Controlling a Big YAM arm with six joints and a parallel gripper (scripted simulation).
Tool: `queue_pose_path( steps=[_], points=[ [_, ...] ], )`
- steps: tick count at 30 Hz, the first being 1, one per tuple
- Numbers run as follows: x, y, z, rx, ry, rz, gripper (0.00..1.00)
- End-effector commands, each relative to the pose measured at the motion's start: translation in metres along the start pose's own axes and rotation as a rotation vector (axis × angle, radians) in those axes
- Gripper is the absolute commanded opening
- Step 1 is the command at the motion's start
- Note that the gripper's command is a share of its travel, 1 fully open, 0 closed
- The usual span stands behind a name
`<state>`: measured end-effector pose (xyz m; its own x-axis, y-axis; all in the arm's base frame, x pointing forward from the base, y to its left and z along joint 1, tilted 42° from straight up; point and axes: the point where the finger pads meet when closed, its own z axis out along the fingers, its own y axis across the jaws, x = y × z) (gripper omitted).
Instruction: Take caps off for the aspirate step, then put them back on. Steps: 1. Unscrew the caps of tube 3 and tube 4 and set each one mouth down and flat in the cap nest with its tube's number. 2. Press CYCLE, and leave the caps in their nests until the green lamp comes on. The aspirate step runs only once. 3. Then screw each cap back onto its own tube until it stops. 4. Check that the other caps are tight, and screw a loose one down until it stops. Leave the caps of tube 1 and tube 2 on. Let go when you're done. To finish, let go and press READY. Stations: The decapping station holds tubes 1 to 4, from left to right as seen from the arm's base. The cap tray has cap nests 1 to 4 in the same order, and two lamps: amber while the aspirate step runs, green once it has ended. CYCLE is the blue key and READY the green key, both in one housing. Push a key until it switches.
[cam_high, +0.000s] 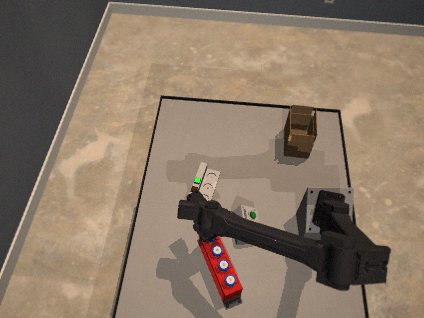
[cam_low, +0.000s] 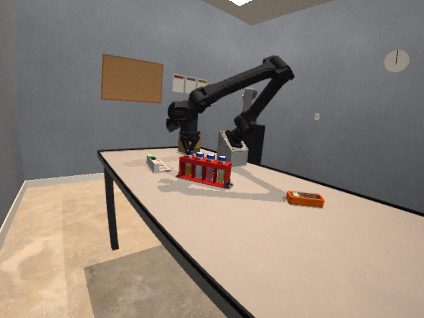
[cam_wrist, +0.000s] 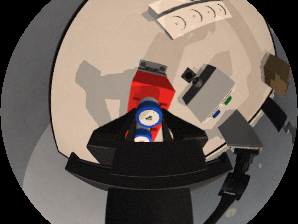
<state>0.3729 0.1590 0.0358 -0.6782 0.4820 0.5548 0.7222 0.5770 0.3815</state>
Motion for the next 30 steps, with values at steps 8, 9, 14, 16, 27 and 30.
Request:
queue_pose_path(
  steps=[8,9,14,16,27,30],
  points=[
    [-0.003,0.027,-0.007,-0.039,-0.023,0.508,0.00],
    [-0.003,0.027,-0.007,-0.040,-0.022,0.558,0.00],
    [-0.003,0.027,-0.007,-0.043,-0.017,0.808,0.00],
    [-0.003,0.027,-0.007,-0.044,-0.016,0.848,0.00],
    [-0.003,0.027,-0.008,-0.045,-0.015,0.849,0.49],
    [-0.004,0.013,-0.006,-0.029,-0.009,0.875,0.49]
  ],
)
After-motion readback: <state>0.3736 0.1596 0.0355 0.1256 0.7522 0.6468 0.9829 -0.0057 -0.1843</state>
